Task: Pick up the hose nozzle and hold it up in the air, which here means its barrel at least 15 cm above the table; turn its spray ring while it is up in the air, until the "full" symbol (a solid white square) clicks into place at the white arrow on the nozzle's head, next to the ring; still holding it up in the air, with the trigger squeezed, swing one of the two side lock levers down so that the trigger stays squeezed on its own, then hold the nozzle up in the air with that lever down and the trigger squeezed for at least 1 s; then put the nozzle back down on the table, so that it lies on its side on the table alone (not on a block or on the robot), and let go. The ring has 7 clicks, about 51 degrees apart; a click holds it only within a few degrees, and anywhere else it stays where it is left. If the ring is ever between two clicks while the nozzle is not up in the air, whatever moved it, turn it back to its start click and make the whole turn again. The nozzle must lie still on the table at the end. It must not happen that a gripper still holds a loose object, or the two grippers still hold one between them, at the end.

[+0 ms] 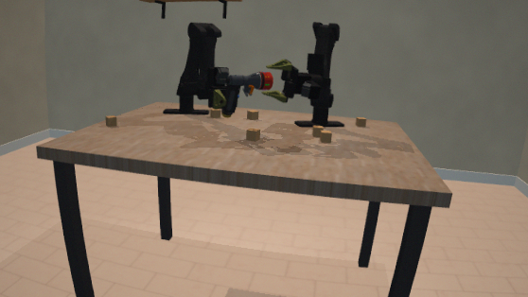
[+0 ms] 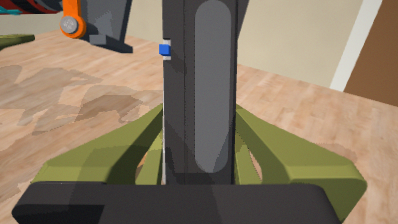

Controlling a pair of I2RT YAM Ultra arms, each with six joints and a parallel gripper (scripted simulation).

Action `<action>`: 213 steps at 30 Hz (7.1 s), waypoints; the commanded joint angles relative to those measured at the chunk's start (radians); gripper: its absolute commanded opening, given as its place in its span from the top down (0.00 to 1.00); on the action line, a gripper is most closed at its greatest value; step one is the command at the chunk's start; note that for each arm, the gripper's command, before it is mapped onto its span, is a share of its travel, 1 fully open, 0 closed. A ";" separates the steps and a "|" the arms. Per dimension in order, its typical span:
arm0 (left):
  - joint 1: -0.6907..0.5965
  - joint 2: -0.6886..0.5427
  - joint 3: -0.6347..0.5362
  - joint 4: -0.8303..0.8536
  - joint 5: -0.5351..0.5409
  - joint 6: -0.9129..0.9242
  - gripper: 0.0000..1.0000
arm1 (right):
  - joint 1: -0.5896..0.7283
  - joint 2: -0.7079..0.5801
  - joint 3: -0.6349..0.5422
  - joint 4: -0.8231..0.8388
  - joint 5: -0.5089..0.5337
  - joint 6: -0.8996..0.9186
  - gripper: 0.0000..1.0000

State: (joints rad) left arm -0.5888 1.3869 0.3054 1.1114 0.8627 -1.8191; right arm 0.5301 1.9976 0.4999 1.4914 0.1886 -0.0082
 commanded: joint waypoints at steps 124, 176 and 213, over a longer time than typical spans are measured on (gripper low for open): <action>-0.026 0.017 -0.007 0.033 -0.026 -0.158 0.08 | 0.001 -0.028 0.036 0.079 0.002 0.006 0.64; -0.057 0.049 0.045 0.063 -0.075 -0.094 1.00 | 0.001 -0.028 0.036 0.079 0.004 0.004 0.64; 0.117 -0.091 -0.090 0.022 0.102 -0.111 0.13 | 0.001 -0.028 0.036 0.079 0.002 0.006 0.64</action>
State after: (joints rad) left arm -0.4976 1.3300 0.2298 1.1481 0.9192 -1.9289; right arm 0.5301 1.9976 0.4999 1.4925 0.1921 -0.0097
